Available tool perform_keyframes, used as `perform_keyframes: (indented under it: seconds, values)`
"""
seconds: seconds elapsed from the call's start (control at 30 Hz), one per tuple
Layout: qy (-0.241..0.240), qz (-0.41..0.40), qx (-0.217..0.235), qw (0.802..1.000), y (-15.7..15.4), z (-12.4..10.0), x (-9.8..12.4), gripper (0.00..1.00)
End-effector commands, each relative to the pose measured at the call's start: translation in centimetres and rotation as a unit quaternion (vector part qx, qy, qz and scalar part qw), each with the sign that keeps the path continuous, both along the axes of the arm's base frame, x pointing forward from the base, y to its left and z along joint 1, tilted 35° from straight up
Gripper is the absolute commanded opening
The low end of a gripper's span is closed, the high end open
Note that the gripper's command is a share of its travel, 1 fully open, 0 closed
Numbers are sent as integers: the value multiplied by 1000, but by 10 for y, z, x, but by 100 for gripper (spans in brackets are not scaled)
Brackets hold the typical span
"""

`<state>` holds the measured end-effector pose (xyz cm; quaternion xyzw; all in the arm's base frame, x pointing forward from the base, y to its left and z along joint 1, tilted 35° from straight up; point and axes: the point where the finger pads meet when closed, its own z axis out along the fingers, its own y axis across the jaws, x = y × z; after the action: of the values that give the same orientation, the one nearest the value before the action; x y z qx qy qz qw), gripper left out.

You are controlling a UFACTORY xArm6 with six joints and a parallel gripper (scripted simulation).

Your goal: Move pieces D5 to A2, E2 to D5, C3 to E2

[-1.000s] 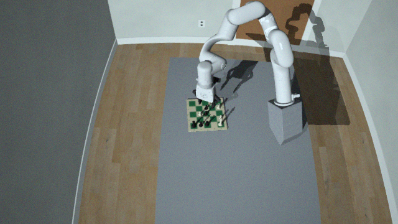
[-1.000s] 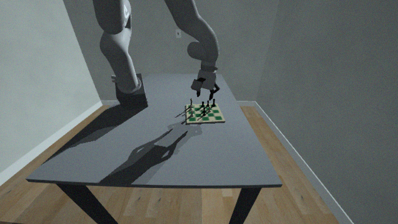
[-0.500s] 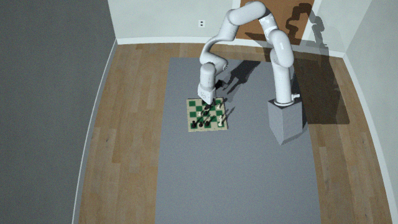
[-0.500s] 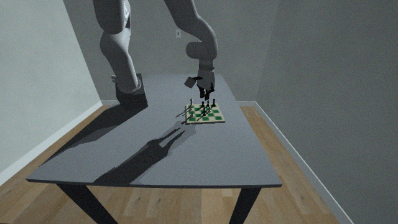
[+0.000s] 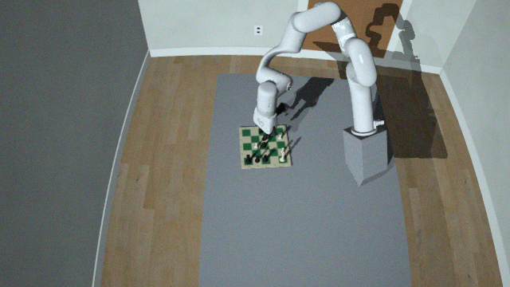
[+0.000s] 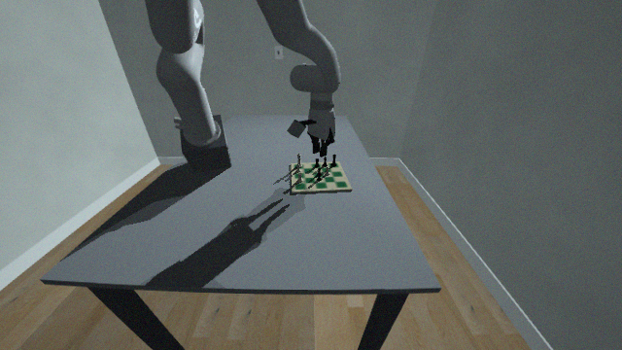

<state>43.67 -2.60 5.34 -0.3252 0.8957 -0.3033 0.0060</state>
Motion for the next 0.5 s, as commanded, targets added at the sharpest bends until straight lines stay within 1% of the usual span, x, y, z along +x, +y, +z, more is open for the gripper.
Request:
perform_keyframes:
  seconds: [0.0, 0.47]
  values:
    - [-2, 1, 0, 1000, 1, 1, 1, 34]
    - [-2, 1, 0, 1000, -1, -2, 2, 34]
